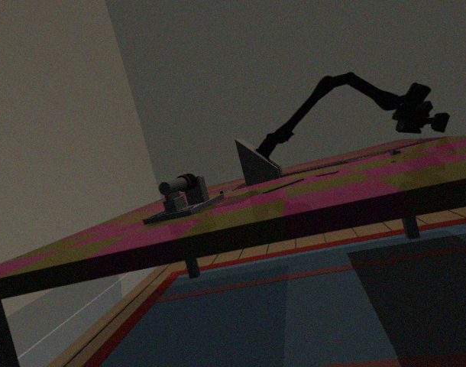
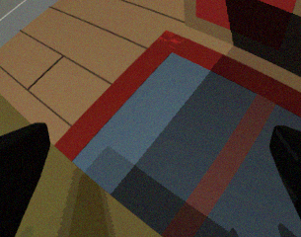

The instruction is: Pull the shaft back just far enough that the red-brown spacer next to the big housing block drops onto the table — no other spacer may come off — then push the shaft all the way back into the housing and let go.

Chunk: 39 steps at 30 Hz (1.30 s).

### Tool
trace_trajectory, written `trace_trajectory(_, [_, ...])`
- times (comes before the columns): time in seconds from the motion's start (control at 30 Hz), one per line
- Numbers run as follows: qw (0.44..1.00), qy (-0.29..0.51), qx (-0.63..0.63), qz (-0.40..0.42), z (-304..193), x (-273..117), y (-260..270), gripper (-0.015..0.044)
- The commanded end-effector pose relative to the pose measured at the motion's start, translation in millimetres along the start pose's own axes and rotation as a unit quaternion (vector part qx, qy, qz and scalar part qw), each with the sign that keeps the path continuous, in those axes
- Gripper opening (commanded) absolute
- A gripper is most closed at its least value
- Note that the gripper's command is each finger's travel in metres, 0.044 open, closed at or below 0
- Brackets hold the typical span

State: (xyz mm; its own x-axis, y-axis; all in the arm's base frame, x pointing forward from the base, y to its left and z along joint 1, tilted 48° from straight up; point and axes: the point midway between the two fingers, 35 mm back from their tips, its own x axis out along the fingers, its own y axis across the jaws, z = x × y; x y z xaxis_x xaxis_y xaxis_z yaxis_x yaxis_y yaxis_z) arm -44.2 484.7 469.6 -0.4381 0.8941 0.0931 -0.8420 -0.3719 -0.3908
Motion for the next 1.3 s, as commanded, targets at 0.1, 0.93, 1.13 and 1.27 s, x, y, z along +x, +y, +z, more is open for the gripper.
trace_trajectory(0.1, [0.992,0.043,0.013,-0.118,-25,-47,-78,0.044])
trace_trajectory(0.93, [0.844,0.243,0.109,-0.465,-163,-322,-270,0.044])
trace_trajectory(1.13, [0.785,0.299,0.173,-0.515,-214,-408,-277,0.044])
trace_trajectory(1.27, [0.745,0.333,0.215,-0.537,-249,-466,-274,0.044])
